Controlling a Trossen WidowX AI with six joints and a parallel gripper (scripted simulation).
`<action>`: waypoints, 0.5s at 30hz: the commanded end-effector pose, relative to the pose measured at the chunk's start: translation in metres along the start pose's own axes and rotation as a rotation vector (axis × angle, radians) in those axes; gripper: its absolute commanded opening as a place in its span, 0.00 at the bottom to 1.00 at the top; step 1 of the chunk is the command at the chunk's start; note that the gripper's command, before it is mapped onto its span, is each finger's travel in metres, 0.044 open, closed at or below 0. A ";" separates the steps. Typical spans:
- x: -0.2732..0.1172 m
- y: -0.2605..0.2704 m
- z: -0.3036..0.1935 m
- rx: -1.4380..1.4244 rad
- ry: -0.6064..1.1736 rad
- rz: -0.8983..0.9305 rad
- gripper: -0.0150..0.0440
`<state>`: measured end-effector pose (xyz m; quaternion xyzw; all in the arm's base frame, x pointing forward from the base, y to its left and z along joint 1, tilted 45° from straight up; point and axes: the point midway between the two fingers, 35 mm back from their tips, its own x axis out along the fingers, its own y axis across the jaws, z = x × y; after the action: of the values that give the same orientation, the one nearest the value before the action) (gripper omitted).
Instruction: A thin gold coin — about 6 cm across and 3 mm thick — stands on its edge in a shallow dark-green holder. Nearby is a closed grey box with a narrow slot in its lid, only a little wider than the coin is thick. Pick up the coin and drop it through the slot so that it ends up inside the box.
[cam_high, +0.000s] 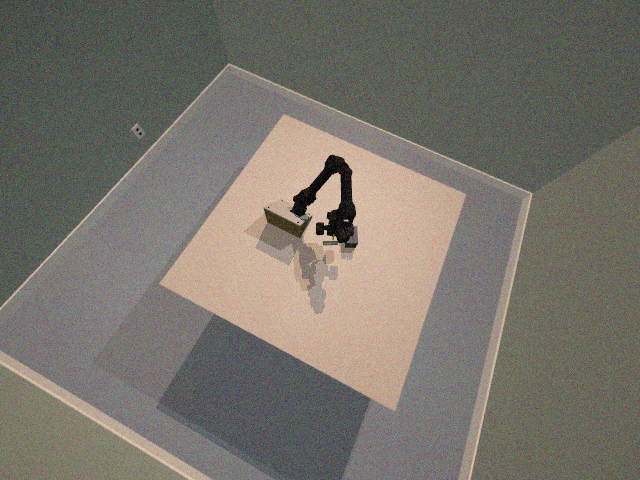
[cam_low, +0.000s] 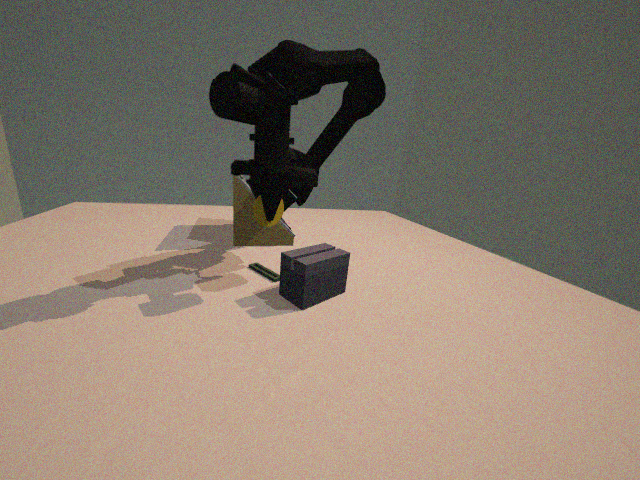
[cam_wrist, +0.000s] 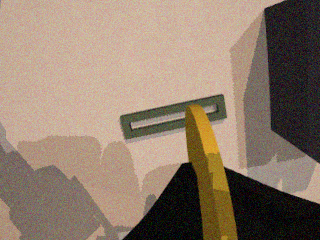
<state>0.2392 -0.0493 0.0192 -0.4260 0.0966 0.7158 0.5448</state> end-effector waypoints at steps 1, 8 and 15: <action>-0.001 -0.008 -0.001 -0.005 0.004 0.002 0.25; -0.003 -0.024 0.000 -0.005 0.007 0.002 0.25; -0.003 -0.041 0.002 -0.005 0.009 0.002 0.25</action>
<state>0.2676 -0.0365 0.0325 -0.4295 0.0984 0.7164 0.5410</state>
